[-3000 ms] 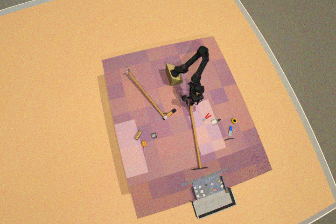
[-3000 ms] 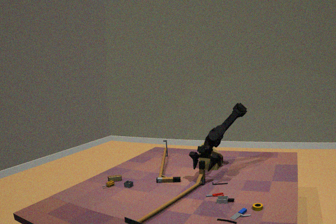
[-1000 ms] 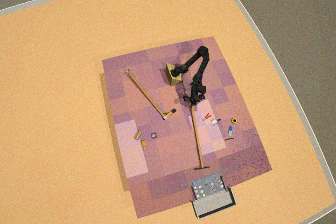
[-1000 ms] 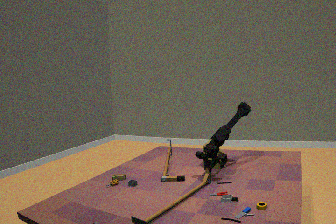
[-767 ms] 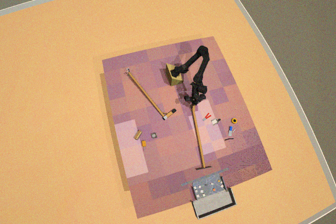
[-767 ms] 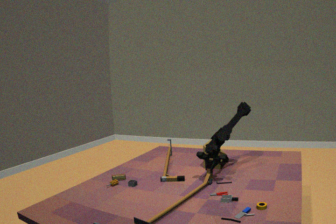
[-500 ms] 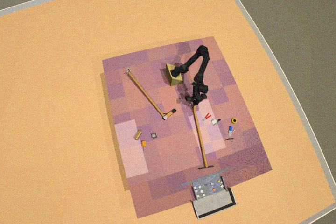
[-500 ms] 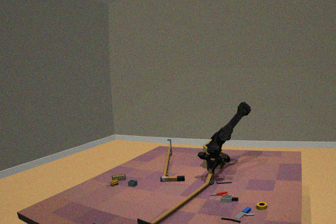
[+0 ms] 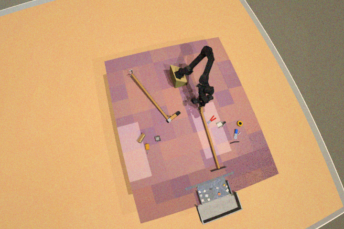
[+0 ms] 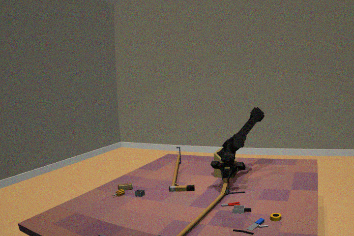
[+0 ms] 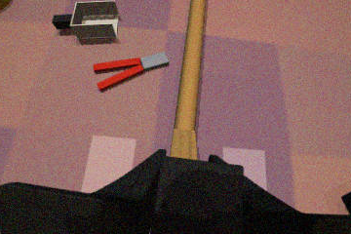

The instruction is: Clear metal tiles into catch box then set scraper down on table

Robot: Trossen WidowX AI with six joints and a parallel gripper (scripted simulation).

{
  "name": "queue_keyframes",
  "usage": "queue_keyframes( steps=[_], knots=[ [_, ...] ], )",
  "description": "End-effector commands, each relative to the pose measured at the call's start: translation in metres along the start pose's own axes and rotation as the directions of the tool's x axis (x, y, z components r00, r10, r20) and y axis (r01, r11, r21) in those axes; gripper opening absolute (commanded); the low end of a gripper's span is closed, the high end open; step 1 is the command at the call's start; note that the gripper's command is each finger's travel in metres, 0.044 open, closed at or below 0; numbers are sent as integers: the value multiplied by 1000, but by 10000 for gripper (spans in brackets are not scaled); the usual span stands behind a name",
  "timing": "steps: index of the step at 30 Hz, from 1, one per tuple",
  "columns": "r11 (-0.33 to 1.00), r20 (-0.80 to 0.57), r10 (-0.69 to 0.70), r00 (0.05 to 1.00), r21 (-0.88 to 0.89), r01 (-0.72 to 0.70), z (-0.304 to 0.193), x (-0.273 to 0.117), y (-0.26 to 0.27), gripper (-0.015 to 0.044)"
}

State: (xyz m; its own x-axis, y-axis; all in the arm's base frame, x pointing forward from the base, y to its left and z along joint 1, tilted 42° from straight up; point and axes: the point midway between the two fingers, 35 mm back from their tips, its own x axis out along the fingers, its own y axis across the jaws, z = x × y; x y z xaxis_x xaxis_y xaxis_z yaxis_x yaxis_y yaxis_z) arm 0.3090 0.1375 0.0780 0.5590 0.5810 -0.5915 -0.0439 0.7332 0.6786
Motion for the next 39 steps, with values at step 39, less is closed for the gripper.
queue_keyframes(
  steps=[39],
  knots=[
    [1000,-1,-2,1000,-28,2,-16,-15,-20,0]
  ],
)
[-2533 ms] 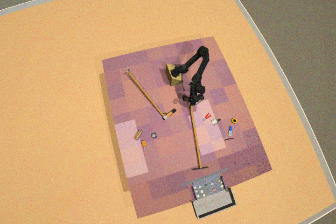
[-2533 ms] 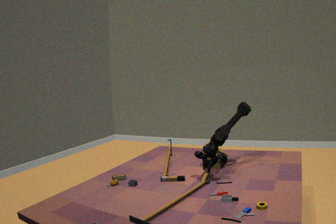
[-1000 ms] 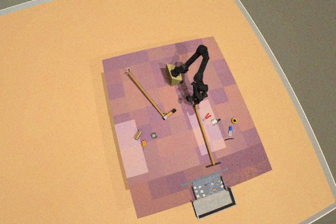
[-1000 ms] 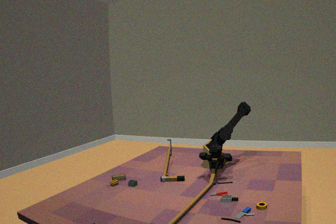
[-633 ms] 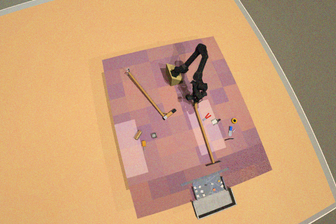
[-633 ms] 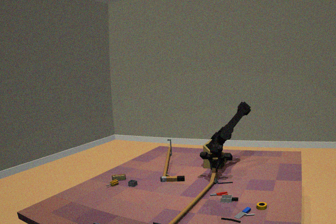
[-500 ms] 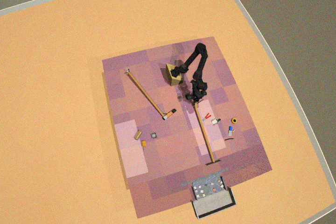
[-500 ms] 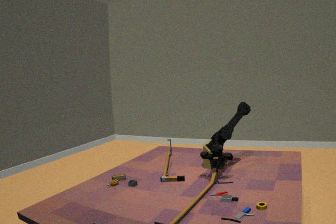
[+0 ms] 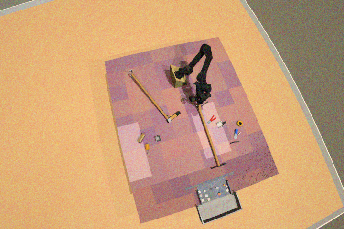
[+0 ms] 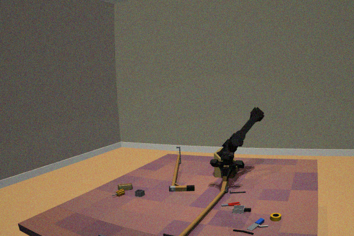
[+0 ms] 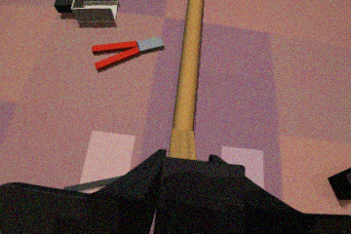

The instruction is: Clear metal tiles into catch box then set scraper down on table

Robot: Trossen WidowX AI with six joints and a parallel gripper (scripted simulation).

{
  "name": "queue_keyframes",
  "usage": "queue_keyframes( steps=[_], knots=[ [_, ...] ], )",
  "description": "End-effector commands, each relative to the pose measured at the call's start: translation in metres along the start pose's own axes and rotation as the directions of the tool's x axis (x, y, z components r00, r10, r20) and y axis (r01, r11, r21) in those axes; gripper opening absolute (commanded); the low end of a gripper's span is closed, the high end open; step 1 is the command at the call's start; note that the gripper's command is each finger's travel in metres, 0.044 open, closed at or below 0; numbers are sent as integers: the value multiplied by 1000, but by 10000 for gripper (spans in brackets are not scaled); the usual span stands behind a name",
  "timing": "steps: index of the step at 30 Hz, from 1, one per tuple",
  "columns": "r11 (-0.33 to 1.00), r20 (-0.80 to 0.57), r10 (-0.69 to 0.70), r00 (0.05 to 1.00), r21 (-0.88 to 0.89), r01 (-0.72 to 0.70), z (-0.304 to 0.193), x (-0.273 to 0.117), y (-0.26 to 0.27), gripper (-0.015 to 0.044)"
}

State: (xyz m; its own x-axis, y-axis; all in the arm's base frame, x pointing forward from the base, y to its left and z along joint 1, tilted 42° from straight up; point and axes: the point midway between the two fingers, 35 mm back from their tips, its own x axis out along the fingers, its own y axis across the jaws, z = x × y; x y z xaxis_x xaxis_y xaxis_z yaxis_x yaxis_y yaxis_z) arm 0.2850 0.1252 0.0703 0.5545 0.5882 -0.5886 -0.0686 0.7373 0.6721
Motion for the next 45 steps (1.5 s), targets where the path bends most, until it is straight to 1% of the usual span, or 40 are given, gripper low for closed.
queue_keyframes(
  steps=[1,45],
  knots=[
    [1000,3,-11,1000,-3,11,3,1,-8,0],
    [999,-23,-33,999,-18,33,8,5,-67,0]
  ],
)
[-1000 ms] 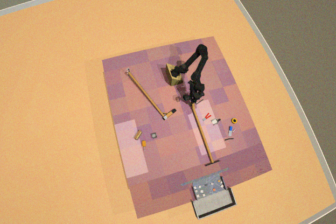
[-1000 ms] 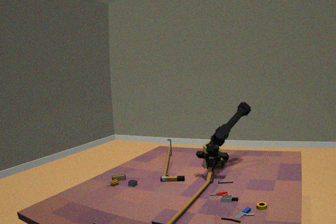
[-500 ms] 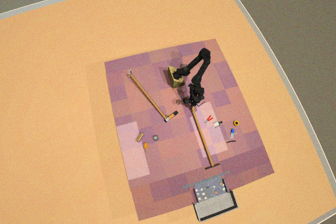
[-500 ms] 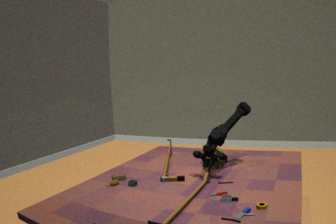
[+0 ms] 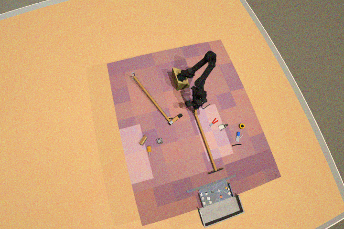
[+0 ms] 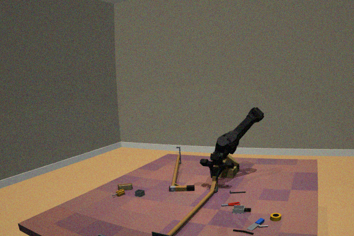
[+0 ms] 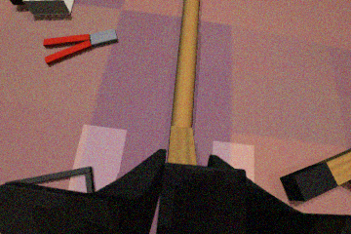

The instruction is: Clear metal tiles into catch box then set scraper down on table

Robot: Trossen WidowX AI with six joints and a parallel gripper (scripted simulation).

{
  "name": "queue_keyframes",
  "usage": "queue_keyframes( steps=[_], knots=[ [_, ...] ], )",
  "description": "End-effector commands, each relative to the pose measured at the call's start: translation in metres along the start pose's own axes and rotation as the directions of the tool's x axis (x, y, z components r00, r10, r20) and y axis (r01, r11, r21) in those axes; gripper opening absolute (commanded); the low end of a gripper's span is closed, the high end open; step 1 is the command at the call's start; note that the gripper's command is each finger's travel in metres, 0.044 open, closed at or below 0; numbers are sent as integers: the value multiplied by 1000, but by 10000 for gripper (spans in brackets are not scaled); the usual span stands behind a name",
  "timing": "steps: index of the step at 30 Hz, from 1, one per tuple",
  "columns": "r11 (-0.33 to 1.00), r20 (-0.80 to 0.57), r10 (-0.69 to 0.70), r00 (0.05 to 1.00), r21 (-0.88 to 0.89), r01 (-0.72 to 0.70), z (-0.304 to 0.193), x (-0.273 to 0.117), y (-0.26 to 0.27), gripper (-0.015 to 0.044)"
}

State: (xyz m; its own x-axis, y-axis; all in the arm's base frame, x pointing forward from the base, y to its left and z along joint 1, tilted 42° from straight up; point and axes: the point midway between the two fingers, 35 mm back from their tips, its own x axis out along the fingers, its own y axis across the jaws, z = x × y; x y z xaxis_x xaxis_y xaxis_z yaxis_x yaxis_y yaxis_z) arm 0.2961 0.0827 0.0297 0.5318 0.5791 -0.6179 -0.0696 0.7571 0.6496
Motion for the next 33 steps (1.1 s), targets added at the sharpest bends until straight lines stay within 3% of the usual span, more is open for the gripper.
queue_keyframes(
  steps=[1,33],
  knots=[
    [1000,5,-9,1000,0,9,2,0,-9,0],
    [1000,2,-2,1000,0,2,-1,-2,-53,0]
  ],
)
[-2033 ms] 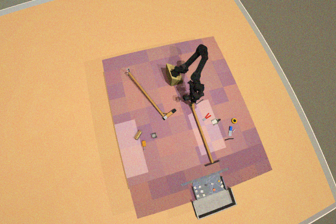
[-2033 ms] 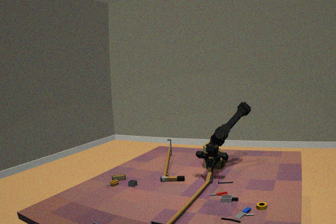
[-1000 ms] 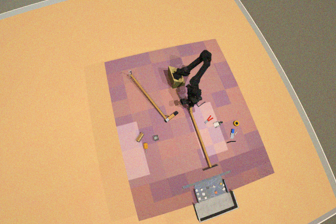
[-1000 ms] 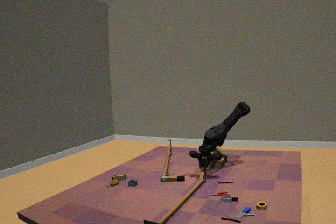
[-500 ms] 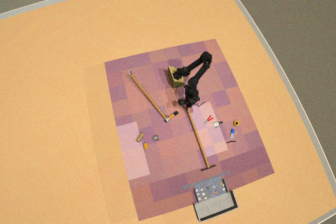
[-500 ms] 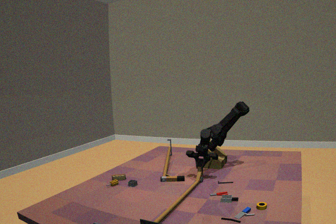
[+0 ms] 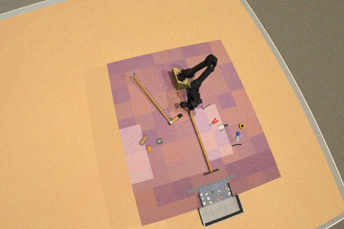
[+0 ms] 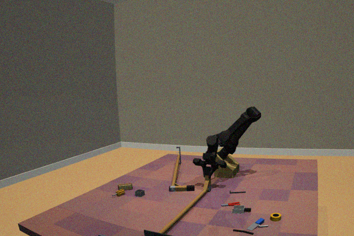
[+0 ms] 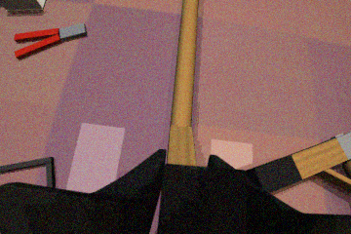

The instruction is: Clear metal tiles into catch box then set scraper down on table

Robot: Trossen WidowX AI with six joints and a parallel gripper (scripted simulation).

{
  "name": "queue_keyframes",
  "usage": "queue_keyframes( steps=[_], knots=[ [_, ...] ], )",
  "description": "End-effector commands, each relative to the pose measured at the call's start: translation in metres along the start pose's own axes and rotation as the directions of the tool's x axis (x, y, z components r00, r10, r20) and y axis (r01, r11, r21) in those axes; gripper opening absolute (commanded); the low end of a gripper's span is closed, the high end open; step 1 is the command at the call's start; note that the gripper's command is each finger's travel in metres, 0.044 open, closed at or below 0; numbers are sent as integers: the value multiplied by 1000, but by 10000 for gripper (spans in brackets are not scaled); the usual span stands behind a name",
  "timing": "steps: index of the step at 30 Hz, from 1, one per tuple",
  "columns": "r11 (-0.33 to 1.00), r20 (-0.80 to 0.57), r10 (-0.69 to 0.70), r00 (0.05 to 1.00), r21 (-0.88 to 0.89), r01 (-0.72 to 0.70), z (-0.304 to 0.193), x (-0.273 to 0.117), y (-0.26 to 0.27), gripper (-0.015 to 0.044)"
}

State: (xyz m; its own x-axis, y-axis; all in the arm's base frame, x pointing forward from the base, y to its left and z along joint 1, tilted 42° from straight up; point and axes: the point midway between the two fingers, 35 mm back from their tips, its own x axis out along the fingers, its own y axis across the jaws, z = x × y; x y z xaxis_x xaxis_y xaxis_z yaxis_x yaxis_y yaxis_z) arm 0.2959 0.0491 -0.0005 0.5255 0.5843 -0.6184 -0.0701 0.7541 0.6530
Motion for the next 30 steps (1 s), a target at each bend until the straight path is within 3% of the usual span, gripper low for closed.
queue_keyframes(
  steps=[1,30],
  knots=[
    [1000,10,-5,1000,-2,5,2,-1,-9,0],
    [1000,29,17,999,3,-17,-6,-7,-47,0]
  ],
)
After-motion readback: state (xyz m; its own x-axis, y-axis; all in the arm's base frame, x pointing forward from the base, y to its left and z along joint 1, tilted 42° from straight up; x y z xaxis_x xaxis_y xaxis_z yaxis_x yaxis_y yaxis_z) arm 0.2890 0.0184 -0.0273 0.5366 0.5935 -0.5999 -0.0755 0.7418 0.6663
